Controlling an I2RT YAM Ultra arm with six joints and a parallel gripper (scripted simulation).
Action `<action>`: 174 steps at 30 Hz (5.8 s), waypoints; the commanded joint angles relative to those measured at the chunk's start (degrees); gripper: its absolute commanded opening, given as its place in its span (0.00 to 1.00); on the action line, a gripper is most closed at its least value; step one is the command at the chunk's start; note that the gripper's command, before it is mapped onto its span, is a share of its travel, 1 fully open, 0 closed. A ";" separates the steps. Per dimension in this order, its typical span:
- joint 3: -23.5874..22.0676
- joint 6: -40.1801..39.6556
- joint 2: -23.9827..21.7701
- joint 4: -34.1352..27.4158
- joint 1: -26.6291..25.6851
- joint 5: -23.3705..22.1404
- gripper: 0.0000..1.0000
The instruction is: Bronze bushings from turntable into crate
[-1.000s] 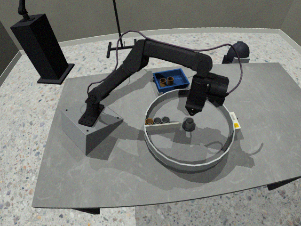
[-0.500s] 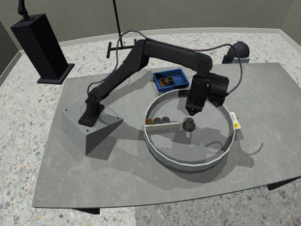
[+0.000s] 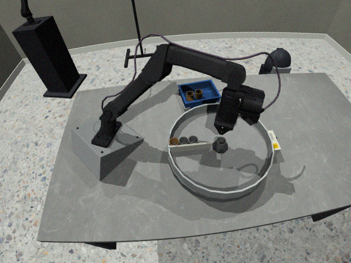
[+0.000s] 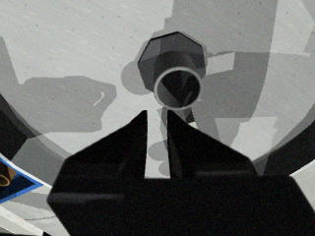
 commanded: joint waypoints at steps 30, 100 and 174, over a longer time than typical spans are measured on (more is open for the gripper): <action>-59.60 -12.34 -39.70 17.69 -12.14 -1.70 0.15; -57.38 -13.10 -38.36 17.54 -13.07 -1.71 0.15; -56.97 -12.92 -37.01 17.51 -13.05 -1.71 0.15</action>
